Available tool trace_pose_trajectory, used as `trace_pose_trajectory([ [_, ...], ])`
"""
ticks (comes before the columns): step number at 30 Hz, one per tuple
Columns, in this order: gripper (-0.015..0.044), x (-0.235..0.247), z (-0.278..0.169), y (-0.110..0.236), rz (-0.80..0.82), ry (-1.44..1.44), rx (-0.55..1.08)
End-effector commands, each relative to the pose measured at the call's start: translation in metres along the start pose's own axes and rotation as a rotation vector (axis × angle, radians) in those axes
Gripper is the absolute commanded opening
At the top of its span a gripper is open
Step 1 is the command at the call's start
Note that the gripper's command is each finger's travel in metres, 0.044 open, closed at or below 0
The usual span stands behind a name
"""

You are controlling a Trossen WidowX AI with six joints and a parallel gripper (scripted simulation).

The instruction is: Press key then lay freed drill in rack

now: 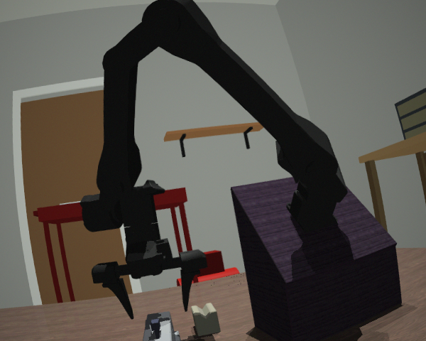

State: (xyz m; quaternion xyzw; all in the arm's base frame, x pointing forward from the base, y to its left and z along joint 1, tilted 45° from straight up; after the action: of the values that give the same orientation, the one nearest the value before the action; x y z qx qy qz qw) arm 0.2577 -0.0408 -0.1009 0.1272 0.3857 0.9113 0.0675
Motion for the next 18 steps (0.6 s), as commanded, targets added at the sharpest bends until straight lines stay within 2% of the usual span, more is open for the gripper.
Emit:
trace_pose_trajectory([
  [1,0.044,0.001,0.001,-0.007,0.003,-0.006,-0.004],
  [18,0.044,0.004,0.009,-0.034,0.005,-0.006,-0.007],
])
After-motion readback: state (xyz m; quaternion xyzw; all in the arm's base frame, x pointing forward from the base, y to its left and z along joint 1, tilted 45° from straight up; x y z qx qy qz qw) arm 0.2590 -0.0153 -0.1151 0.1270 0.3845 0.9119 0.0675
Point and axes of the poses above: the point midway between the two fingers, 35 mm back from their tips, its own y axis back along the fingers, its own x axis across the jaws, z = x × y, the point moved 4 cm from there along y, back along the fingers, and after that the axes turned 10 degrees about -y, right-handed, at the moved point
